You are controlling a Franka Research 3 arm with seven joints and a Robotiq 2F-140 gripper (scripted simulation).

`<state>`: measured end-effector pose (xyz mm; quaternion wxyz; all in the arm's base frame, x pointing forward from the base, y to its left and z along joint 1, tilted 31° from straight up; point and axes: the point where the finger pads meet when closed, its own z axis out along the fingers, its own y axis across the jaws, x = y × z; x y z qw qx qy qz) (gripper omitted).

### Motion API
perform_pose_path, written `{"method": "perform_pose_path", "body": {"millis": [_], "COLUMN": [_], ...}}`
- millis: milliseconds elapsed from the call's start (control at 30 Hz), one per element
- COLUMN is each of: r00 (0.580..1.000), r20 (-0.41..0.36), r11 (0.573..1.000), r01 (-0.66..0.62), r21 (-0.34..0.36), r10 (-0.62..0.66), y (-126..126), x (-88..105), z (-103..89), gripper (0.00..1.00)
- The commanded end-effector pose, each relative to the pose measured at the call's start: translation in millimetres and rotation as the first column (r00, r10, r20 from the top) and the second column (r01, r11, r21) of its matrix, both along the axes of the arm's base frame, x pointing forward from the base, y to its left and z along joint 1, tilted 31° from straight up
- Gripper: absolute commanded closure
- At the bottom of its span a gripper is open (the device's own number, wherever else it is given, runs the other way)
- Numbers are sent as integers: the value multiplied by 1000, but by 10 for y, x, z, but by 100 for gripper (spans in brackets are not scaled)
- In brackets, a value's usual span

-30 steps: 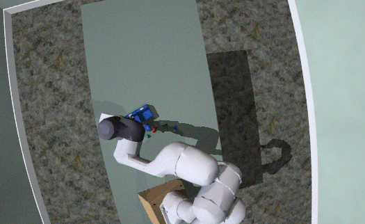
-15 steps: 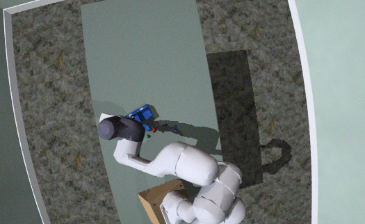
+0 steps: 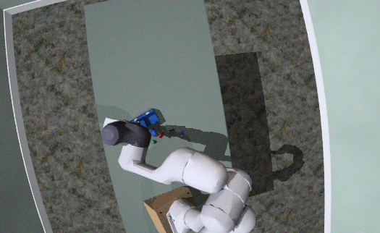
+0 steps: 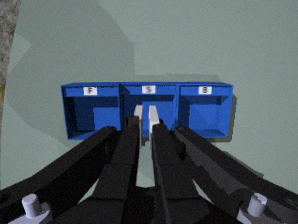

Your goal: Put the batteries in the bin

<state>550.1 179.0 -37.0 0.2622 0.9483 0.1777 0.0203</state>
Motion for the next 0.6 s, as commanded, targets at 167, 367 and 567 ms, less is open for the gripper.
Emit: {"method": "perform_pose_path", "body": {"millis": [167, 367, 567], "r00": [1000, 1000, 1000], "r20": [-8, -8, -8], "r11": [1000, 1000, 1000], "r01": [-1, -1, -1], "r21": [-2, -2, -2], "r10": [1, 1, 1], "y": [29, 265, 500], "x": [-40, -148, -257], "z": [-36, -186, -336], "gripper": [95, 95, 95]}}
